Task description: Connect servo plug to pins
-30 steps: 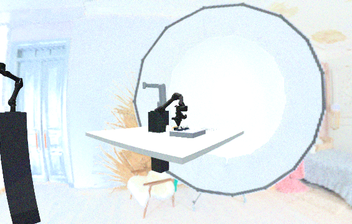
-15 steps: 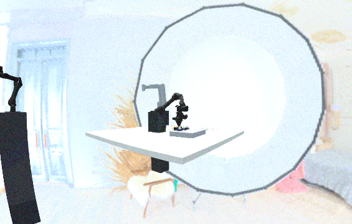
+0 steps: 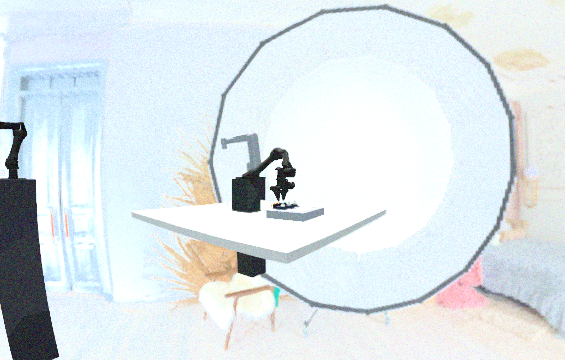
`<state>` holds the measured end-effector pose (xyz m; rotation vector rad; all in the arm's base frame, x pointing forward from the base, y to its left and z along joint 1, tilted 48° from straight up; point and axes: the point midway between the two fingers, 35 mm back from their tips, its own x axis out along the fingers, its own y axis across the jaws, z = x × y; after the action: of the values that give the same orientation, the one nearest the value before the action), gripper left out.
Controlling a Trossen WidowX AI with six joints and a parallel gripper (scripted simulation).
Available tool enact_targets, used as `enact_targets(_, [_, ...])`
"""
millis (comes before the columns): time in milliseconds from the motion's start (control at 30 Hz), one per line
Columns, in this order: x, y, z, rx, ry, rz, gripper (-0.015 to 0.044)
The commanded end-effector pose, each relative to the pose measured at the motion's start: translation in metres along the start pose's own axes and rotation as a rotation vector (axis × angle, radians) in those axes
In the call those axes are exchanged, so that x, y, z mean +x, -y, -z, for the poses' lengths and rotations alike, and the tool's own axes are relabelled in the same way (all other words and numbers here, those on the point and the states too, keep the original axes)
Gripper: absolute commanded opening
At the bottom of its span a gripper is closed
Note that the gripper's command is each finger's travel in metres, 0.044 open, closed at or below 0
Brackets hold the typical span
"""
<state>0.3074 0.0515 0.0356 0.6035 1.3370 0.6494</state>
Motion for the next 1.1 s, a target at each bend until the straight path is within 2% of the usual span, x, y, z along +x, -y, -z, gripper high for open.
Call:
enact_targets(0, [-0.033, 0.001, -0.005, -0.011, 0.020, 0.008, 0.0368])
enact_targets(100, [-0.049, 0.000, -0.003, -0.011, 0.020, 0.007, 0.0440])
enact_targets(1067, [-0.049, 0.000, -0.003, -0.011, 0.020, 0.007, 0.0440])
